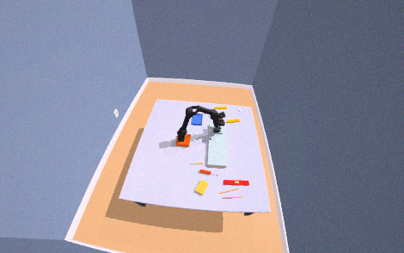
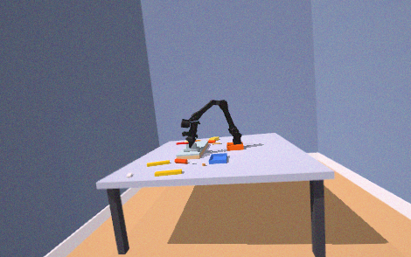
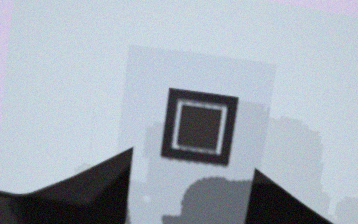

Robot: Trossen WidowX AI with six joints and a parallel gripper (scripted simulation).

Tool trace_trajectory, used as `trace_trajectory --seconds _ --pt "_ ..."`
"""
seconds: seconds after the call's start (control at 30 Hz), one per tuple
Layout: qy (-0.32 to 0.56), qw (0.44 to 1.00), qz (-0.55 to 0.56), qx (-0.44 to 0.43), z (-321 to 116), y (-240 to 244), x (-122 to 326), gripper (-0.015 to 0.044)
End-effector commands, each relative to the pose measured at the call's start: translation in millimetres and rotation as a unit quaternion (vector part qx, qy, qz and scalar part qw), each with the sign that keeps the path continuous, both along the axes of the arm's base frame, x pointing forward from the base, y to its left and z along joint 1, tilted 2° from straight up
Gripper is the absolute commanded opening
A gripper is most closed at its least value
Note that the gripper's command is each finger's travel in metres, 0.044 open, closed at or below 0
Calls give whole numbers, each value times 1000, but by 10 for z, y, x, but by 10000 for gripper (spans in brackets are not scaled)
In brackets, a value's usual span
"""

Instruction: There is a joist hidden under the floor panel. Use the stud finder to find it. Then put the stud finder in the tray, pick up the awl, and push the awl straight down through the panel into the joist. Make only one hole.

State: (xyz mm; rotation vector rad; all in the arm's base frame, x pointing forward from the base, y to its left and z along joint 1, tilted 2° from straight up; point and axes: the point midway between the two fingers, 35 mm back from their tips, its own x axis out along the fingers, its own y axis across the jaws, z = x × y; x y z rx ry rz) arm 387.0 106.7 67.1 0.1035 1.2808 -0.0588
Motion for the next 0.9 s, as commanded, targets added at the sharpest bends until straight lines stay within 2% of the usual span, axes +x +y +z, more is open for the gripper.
trace_trajectory --seconds 0.0,0.4,0.87 --pt "0 1000 1 1 6 163 14 0" --pt "0 1000 1 3 29 564 53 0" --pt "0 1000 1 2 26 517 48 0"
